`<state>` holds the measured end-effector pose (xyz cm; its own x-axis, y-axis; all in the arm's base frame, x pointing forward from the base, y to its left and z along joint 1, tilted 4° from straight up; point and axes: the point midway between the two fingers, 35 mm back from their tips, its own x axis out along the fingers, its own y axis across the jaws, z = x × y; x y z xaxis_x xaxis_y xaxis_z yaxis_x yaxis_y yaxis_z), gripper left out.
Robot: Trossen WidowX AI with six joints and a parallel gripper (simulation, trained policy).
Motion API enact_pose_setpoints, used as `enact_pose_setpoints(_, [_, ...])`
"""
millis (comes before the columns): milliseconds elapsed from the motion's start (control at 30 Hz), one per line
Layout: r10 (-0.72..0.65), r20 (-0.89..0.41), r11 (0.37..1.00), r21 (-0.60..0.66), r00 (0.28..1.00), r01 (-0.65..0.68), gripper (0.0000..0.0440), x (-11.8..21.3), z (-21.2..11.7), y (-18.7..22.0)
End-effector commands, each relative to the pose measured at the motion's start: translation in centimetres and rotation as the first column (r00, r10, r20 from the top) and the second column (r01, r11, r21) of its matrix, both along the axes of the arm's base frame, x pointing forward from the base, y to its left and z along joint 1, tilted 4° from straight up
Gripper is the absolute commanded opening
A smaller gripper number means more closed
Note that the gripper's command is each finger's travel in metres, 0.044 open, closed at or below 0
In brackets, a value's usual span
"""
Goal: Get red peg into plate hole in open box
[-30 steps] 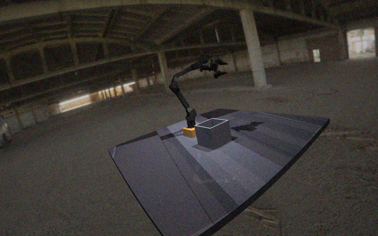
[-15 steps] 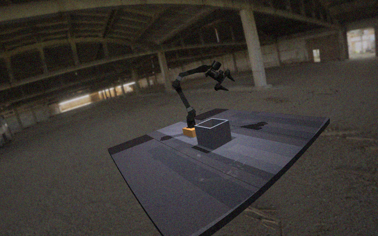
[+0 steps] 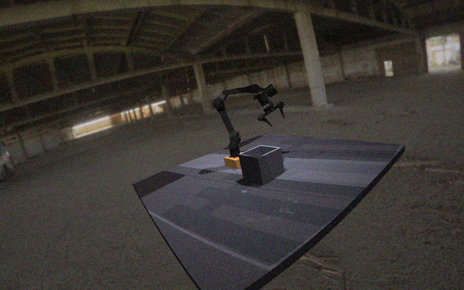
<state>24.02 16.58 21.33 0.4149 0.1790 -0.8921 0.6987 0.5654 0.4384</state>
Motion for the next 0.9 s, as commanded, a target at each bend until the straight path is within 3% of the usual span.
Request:
enact_pose_setpoints(0, [-0.037, -0.071, 0.999, -0.004, 0.997, 0.037, 0.0440, -0.5, -1.3, -0.8])
enact_pose_setpoints(433, [-0.179, -0.326, 0.984, -0.063, 0.928, 0.167, 0.0440, -3.5, -6.2, -3.7])
enact_pose_setpoints(867, [-0.261, -0.467, 0.965, -0.157, 0.845, 0.212, 0.0440, -6.1, -9.8, -5.5])
